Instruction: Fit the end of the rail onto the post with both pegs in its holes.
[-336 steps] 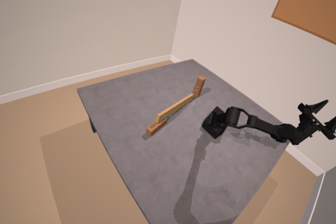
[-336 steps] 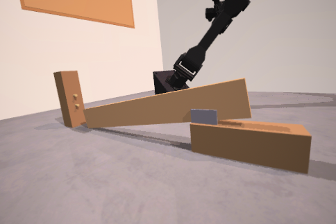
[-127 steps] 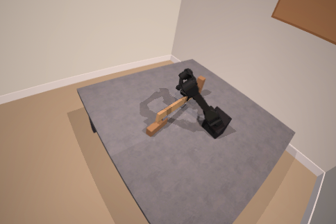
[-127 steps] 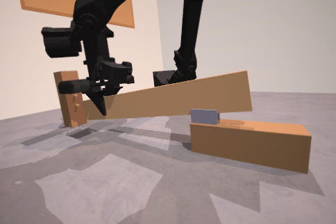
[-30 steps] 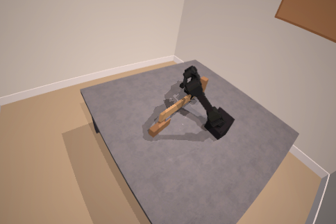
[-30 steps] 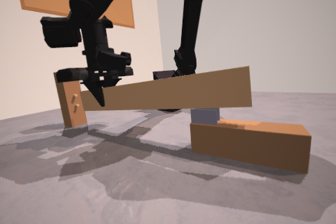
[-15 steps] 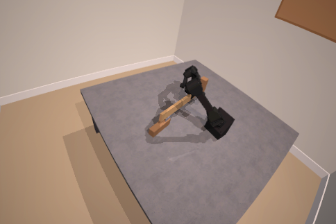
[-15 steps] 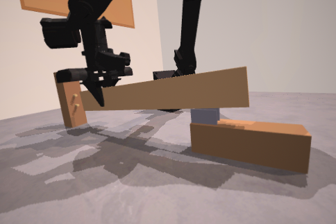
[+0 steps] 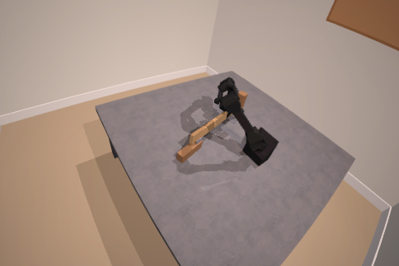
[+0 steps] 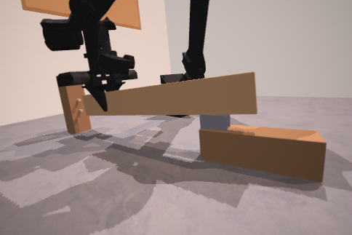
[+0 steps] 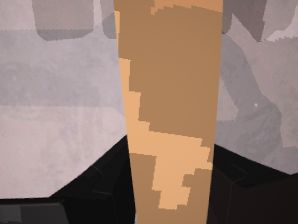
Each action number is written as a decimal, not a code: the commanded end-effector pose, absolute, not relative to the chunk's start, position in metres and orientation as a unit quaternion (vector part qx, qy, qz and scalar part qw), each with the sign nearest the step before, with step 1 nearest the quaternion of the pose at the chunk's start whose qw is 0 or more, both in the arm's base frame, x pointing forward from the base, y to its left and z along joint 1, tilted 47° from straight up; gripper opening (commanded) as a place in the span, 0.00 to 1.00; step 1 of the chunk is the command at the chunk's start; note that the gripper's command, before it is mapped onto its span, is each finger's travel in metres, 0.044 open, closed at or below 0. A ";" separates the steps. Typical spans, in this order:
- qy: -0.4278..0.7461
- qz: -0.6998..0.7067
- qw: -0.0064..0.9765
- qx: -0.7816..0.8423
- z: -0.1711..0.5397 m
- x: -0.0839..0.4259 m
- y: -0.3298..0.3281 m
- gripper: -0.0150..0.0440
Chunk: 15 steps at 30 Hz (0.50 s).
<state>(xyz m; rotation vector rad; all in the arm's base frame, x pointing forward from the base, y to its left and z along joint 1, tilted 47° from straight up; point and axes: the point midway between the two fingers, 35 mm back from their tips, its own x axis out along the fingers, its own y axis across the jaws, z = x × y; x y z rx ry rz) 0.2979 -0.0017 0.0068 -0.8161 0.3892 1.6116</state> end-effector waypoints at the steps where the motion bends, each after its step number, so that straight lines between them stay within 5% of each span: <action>1: 0.165 0.693 0.606 -0.353 0.008 0.300 -0.004 0.25; 15: 0.165 0.693 0.606 -0.353 0.004 0.302 -0.006 0.25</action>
